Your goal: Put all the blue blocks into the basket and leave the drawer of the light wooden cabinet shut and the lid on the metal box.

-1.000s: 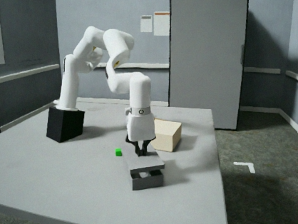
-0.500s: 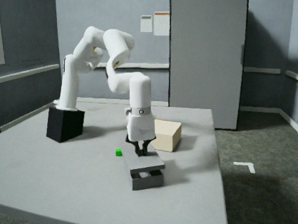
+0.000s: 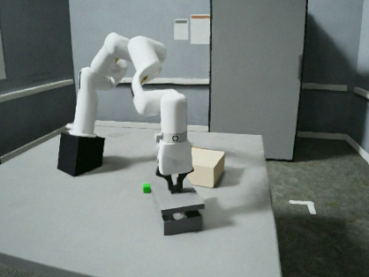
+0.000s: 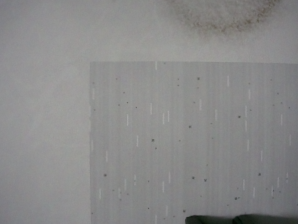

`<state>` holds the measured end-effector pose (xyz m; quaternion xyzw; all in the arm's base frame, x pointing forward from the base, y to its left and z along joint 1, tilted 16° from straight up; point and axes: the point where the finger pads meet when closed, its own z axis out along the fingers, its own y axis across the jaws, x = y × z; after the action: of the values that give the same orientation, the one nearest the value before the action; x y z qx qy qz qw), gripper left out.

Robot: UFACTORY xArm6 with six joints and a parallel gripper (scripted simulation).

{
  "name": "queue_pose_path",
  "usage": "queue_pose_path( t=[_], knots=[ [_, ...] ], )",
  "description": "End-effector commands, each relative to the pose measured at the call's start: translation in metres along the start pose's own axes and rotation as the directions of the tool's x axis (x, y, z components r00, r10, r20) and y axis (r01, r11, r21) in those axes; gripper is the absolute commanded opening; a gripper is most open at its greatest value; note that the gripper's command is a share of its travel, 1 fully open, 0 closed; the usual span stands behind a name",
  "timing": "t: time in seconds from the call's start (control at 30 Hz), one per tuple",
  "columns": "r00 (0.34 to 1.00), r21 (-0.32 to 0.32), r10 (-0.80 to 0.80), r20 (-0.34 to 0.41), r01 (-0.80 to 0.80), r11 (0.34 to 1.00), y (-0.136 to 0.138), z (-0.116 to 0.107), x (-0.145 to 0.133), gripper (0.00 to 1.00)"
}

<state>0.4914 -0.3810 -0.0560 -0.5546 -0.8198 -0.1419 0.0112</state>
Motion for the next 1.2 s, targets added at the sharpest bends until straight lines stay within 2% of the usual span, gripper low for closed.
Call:
queue_pose_path(
  t=[0.0,1.17],
  knots=[
    [1.0,-0.002,-0.001,0.005,0.001,1.0,0.0011,-0.0027,-0.0018,0.0],
    [1.0,-0.002,-0.001,0.005,0.001,1.0,0.0011,0.0016,-0.0019,0.0]
  ],
)
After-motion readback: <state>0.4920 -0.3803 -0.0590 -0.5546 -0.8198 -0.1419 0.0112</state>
